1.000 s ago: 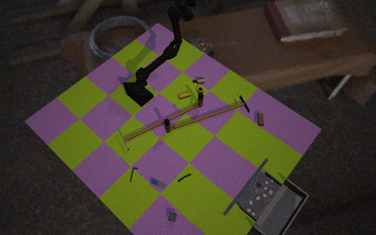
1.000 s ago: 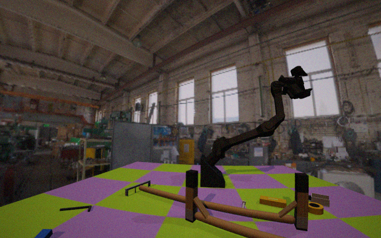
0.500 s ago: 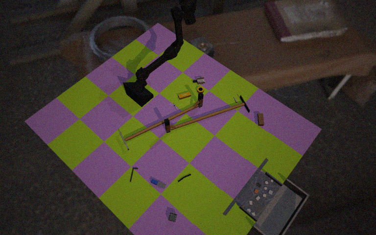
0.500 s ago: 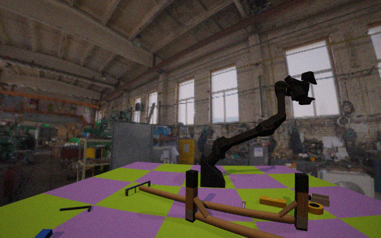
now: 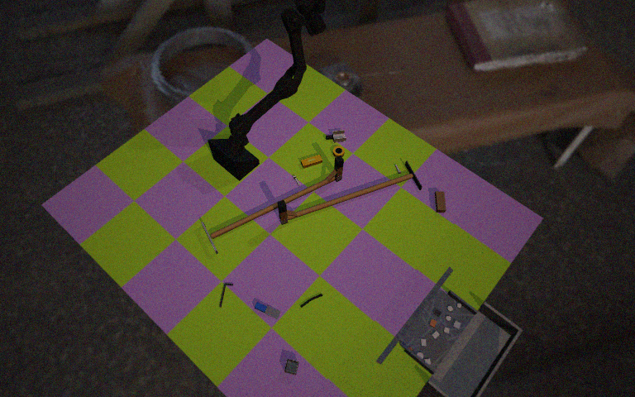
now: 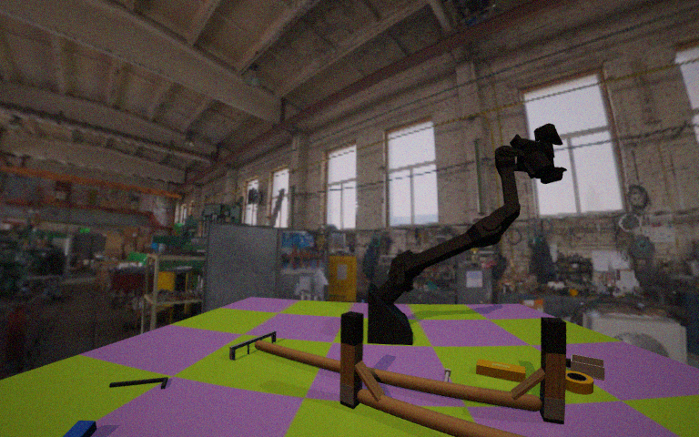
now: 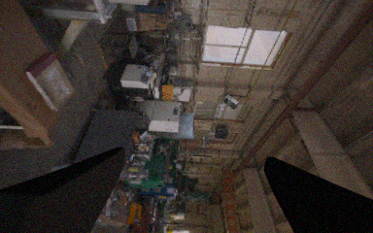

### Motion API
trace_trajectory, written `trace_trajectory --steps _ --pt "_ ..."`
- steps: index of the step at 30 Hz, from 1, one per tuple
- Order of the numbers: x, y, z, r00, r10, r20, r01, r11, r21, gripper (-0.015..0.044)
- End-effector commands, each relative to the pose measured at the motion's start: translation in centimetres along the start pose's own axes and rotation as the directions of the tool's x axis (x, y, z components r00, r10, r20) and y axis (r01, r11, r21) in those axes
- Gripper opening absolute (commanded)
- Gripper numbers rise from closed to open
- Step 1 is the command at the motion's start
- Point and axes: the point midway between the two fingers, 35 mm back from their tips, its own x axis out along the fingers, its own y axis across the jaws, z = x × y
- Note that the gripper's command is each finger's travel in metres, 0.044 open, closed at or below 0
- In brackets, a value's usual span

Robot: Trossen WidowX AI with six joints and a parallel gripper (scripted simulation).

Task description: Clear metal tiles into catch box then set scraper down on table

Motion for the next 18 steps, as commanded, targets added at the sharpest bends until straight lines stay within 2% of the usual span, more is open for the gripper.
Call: trace_trajectory --steps 1,18 --pt "-0.3 -1.5 0.9 0.999 -0.046 0.008 0.047 0.997 -0.061 0.0440" --pt "-2.5 -7.8 4.9 0.965 -0.251 0.073 0.262 0.919 -0.295 0.0440"
